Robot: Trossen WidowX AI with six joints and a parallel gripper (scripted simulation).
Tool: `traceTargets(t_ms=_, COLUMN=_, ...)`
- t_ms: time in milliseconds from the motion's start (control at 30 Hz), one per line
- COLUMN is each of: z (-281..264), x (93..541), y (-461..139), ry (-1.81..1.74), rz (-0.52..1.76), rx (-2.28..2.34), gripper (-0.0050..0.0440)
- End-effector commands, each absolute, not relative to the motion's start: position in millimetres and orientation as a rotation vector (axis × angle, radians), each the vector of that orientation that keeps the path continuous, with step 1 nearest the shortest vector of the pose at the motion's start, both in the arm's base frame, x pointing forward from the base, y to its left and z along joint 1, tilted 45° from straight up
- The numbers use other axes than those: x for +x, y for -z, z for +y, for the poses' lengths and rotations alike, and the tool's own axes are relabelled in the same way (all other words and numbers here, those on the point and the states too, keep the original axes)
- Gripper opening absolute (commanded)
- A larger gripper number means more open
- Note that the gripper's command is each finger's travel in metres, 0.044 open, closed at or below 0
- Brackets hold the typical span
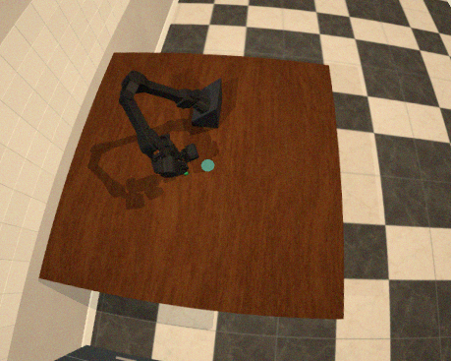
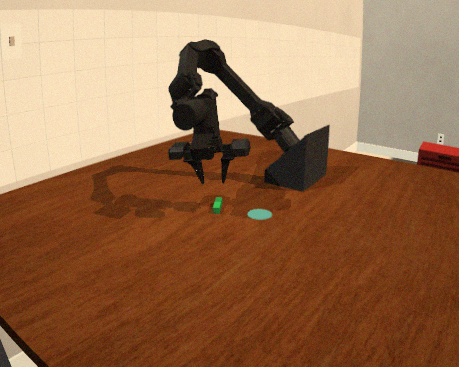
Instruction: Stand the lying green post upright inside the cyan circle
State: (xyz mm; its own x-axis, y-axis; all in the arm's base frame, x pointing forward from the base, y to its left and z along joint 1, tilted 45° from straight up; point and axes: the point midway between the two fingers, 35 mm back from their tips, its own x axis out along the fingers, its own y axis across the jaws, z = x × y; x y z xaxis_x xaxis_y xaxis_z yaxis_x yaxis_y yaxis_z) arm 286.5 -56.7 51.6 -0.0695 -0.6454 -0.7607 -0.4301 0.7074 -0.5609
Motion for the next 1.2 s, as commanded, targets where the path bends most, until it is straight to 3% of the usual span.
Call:
traceTargets(t_ms=0, z=-46, x=290, y=-51, ry=0.222, rz=1.679, rx=-0.947, gripper=0.0233)
traceTargets(t_ms=233, z=-34, x=292, y=-49, ry=0.206, rz=1.649, rx=-1.02, gripper=0.0233)
traceTargets(t_ms=1167, z=-87, x=291, y=2, ry=0.207, rz=1.654, rx=-1.017, gripper=0.0233)
